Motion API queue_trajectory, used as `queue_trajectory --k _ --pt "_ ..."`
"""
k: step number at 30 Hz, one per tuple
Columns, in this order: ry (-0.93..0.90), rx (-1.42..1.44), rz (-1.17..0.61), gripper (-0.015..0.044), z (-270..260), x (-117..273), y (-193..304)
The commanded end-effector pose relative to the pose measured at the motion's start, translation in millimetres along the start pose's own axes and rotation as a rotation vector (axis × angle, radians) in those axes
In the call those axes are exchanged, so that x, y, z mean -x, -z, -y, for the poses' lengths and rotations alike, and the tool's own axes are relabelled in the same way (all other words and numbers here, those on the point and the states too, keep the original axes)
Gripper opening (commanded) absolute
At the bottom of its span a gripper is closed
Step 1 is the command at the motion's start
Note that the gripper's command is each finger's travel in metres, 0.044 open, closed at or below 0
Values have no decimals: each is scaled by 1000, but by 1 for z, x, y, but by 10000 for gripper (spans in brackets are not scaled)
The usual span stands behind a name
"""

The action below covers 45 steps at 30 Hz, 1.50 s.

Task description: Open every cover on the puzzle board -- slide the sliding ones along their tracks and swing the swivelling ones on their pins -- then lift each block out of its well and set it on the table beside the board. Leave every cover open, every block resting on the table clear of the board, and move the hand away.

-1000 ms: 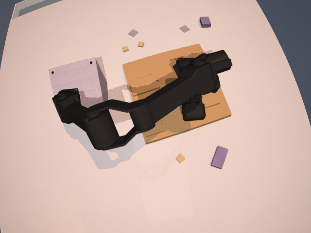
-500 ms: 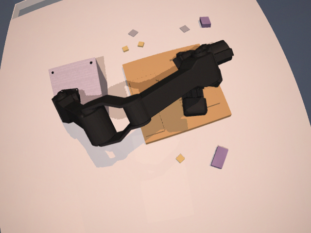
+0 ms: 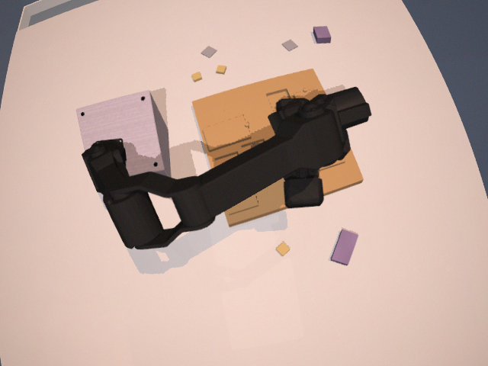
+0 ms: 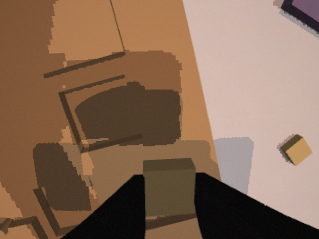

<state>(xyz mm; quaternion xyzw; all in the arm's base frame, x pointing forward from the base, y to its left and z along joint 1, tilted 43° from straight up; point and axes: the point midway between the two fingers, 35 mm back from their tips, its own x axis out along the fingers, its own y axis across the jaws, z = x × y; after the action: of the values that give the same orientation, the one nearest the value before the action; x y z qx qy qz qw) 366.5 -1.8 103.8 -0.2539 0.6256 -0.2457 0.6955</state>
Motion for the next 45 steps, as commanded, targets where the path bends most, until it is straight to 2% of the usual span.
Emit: queue_trajectory --k 1,34,45 --pt "-2 10 -6 80 16 0 8" --pt "11 12 -6 80 126 1 75" --pt "17 12 -7 80 140 -1 90"
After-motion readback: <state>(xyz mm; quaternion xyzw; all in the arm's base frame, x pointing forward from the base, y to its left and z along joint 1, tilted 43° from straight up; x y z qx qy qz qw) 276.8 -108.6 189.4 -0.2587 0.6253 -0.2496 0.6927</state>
